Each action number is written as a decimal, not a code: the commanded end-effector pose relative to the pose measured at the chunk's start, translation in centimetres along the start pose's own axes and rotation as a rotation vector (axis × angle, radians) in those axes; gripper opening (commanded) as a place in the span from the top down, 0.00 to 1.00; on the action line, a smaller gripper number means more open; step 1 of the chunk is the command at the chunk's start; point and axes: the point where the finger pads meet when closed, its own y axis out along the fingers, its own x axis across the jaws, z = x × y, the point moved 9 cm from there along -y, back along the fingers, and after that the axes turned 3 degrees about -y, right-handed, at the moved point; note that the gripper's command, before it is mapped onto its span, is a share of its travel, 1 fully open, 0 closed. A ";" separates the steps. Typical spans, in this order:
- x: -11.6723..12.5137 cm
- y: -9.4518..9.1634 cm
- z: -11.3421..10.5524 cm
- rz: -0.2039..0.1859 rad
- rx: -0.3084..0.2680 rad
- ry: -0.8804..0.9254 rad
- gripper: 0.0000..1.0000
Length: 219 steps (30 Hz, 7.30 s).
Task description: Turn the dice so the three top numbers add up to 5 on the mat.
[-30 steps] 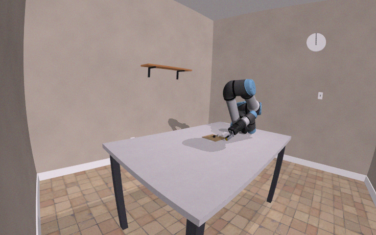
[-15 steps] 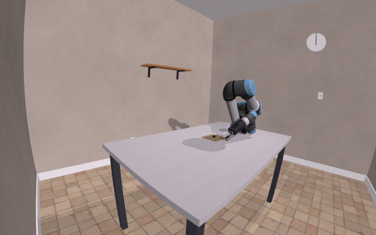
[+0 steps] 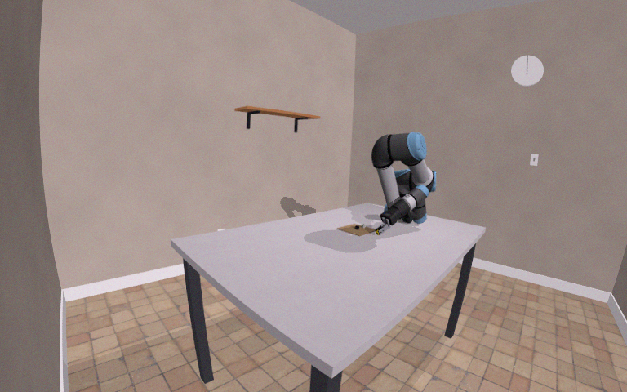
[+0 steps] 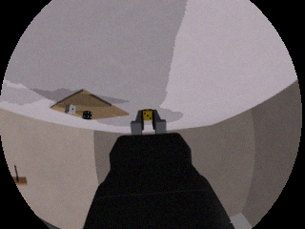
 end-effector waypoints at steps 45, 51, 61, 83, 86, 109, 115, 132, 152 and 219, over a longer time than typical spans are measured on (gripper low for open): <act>0.1 0.5 1.0 0.000 -0.001 0.001 0.66; 0.1 0.5 1.0 0.000 -0.001 0.001 0.66; 0.1 0.5 1.0 0.000 -0.001 0.001 0.66; 0.1 0.5 1.0 0.000 -0.001 0.001 0.48; 0.1 0.5 1.0 0.000 -0.001 0.001 0.42; 0.1 0.5 1.0 0.000 -0.001 0.001 0.36; 0.1 0.5 1.0 0.000 -0.001 0.001 0.36; 0.1 0.5 1.0 0.000 -0.001 0.001 0.36; 0.1 -3.8 1.0 0.000 -0.001 0.001 0.36; -0.2 -7.2 -4.5 -0.001 0.012 0.000 0.36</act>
